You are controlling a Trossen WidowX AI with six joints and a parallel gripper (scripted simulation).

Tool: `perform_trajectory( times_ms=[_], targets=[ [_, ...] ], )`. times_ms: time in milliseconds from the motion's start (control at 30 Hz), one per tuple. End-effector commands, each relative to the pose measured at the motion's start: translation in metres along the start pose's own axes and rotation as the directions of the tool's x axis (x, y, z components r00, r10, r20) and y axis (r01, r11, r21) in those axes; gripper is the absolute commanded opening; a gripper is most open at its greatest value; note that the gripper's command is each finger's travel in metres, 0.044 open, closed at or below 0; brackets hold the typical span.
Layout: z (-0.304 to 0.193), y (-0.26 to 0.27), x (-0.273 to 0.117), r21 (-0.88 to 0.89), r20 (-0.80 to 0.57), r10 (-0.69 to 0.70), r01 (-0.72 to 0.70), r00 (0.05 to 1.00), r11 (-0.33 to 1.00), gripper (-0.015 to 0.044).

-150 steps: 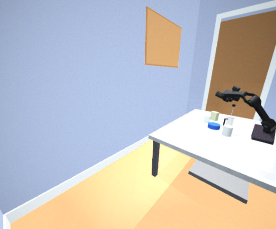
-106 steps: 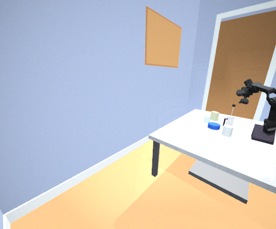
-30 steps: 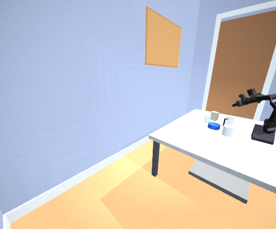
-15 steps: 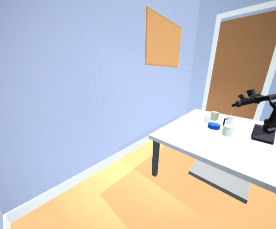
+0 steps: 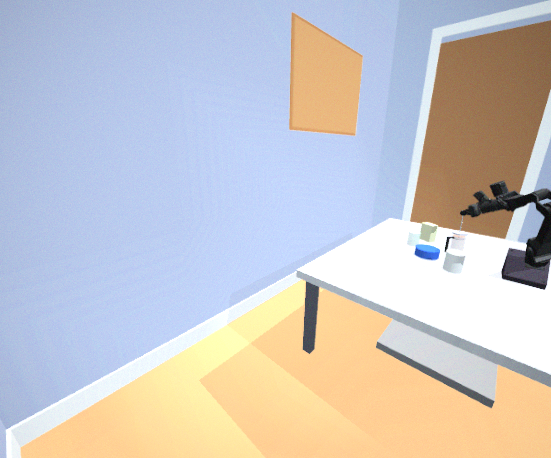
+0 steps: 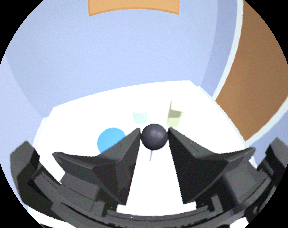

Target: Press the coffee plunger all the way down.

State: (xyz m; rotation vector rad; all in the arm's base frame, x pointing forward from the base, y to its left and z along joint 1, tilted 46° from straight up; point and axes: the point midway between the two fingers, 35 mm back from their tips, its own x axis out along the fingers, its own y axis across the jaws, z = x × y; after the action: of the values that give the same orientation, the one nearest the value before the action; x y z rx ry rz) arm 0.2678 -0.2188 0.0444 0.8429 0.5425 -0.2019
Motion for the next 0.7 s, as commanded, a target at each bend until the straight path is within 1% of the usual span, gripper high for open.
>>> perform_trajectory(
  times_ms=[0, 667],
  targets=[
    [-0.026, -0.002, 0.01, 0.033, -0.05, -0.003, 0.004, 0.999, 0.999, 0.0119],
    [-0.053, -0.001, 0.03, 0.034, -0.049, -0.002, 0.004, 0.999, 0.999, 0.0119]
  ],
)
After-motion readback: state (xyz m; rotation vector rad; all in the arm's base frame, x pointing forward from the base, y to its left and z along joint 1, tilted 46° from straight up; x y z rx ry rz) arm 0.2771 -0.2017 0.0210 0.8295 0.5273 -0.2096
